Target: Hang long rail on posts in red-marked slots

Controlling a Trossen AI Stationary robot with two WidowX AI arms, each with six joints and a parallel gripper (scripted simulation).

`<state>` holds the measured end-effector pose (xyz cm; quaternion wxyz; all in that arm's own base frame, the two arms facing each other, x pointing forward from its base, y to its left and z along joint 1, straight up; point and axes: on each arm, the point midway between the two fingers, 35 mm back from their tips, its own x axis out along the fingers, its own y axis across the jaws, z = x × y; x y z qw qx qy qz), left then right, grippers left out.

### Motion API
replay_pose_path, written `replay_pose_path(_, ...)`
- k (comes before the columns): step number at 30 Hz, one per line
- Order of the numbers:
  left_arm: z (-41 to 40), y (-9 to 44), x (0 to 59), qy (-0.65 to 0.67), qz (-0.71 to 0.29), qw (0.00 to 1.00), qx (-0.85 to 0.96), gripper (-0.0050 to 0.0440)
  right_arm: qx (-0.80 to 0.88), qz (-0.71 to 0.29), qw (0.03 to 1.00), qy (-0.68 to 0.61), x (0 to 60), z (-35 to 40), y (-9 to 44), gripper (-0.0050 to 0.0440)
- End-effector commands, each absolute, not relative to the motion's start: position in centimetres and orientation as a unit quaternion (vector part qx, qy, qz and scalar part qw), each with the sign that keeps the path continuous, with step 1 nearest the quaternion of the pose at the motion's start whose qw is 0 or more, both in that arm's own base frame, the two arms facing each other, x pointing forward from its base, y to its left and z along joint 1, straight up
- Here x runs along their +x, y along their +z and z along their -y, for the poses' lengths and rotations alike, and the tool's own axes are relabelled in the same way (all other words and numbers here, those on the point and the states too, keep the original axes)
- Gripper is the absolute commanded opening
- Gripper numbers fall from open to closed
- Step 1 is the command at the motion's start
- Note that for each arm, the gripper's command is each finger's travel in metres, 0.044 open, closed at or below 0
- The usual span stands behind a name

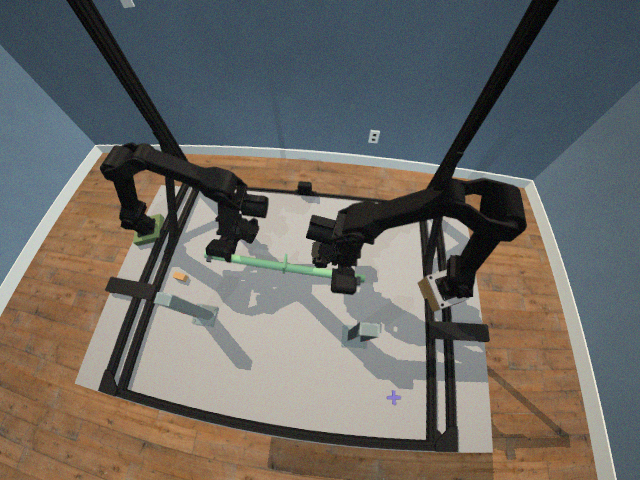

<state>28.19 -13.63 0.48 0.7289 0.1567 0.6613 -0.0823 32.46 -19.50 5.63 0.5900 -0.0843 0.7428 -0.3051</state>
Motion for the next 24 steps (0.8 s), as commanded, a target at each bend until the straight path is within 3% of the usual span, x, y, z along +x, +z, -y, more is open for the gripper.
replay_pose_path(1, 13.2, 0.5, 28.2, -0.113, -0.658, 0.731, 0.137, 0.0160, -0.087, -0.740, 0.592, -0.308, 32.6, 19.6, 5.9, 0.0000)
replay_pose_path(24, 13.0, -1.4, 28.4, -0.137, -0.654, 0.734, 0.122, 0.0160, -0.086, -0.742, 0.589, -0.308, 32.5, 19.6, 5.7, 0.0000)
